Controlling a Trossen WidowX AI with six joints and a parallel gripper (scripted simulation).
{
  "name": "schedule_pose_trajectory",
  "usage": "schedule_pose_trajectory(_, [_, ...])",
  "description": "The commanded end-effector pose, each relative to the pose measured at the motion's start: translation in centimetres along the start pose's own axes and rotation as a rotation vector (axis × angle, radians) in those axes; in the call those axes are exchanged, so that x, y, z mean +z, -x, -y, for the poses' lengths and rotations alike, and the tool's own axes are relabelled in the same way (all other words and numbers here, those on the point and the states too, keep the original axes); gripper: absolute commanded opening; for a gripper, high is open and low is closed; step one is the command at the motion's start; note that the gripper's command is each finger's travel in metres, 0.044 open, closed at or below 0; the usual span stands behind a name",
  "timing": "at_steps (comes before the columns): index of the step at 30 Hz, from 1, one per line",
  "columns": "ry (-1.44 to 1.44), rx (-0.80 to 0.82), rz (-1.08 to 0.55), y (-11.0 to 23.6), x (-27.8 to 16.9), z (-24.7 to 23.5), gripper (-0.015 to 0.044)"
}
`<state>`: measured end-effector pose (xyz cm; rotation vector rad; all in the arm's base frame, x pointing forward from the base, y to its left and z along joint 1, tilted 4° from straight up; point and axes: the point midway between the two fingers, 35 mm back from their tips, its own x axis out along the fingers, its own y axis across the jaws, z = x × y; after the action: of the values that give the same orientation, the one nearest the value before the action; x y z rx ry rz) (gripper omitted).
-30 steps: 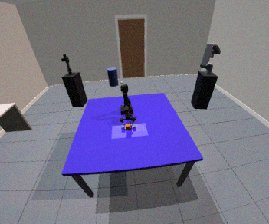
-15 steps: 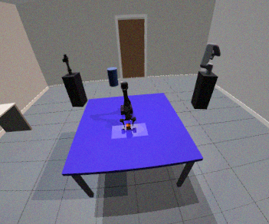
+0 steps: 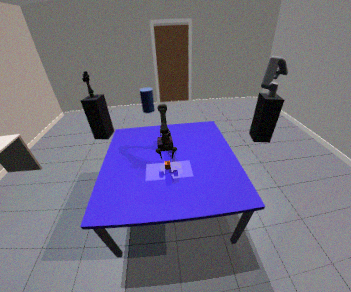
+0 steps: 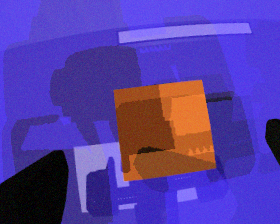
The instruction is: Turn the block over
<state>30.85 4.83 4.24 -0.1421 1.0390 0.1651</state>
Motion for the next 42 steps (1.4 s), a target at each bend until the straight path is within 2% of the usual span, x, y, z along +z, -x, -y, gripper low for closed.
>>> schedule_pose_trajectory(1, [-0.004, -0.009, -0.023, 2.0, 0.5, 0.1, 0.044])
schedule_pose_trajectory(5, [-0.004, -0.008, -0.045, 2.0, 0.8, 0.1, 0.044])
schedule_pose_trajectory(20, [-0.007, -0.007, -0.531, 2.2, 4.6, 0.0, 0.044])
schedule_pose_trajectory(25, [-0.007, -0.007, -0.537, 2.2, 4.6, 0.3, 0.044])
schedule_pose_trajectory(29, [-0.007, -0.007, -0.537, -0.6, 2.9, 0.3, 0.044])
schedule_pose_trajectory(42, [-0.007, -0.007, -0.537, -2.3, 1.9, 0.2, 0.044])
